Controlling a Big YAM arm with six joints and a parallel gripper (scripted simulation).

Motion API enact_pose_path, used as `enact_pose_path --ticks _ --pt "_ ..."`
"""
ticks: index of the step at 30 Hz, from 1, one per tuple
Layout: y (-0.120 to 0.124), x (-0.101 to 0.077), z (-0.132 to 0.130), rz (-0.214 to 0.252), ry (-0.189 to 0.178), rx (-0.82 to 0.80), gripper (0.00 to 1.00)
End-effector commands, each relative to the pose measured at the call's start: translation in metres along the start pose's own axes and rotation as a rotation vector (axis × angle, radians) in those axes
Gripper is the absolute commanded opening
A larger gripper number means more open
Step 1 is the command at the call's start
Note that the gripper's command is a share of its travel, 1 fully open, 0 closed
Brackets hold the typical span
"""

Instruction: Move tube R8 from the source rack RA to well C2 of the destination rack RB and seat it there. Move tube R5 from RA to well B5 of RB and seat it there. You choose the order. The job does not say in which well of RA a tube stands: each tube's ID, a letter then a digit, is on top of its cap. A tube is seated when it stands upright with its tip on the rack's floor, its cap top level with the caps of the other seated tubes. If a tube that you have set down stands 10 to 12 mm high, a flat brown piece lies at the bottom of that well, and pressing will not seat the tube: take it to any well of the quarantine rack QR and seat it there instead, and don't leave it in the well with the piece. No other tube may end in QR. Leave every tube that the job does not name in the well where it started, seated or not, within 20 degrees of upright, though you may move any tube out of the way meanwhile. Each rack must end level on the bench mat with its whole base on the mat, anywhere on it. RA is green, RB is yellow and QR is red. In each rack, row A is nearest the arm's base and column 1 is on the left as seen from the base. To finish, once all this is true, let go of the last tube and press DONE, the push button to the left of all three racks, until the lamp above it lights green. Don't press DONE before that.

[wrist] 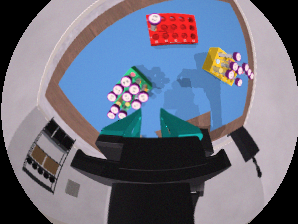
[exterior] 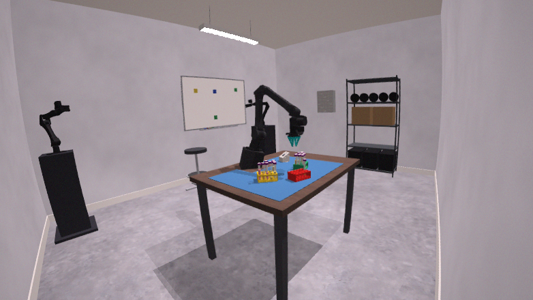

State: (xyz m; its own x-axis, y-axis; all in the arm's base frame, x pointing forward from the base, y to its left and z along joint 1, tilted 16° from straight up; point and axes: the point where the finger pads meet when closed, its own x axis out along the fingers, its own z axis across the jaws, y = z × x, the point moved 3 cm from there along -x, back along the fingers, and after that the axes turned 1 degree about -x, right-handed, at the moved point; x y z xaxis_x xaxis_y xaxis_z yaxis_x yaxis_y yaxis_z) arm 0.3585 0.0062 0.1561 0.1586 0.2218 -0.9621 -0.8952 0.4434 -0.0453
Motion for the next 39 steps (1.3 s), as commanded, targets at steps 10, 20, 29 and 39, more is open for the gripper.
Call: enact_pose_path --ticks 10,20,29,39 --pt "0.038 -0.011 0.054 -0.030 -0.018 0.026 0.30" --pt "0.055 -0.022 0.095 -0.058 -0.049 0.019 0.30" --pt "0.062 -0.002 0.081 -0.014 -0.007 0.055 0.30" --pt "0.055 -0.006 0.084 -0.023 -0.018 0.030 0.30"
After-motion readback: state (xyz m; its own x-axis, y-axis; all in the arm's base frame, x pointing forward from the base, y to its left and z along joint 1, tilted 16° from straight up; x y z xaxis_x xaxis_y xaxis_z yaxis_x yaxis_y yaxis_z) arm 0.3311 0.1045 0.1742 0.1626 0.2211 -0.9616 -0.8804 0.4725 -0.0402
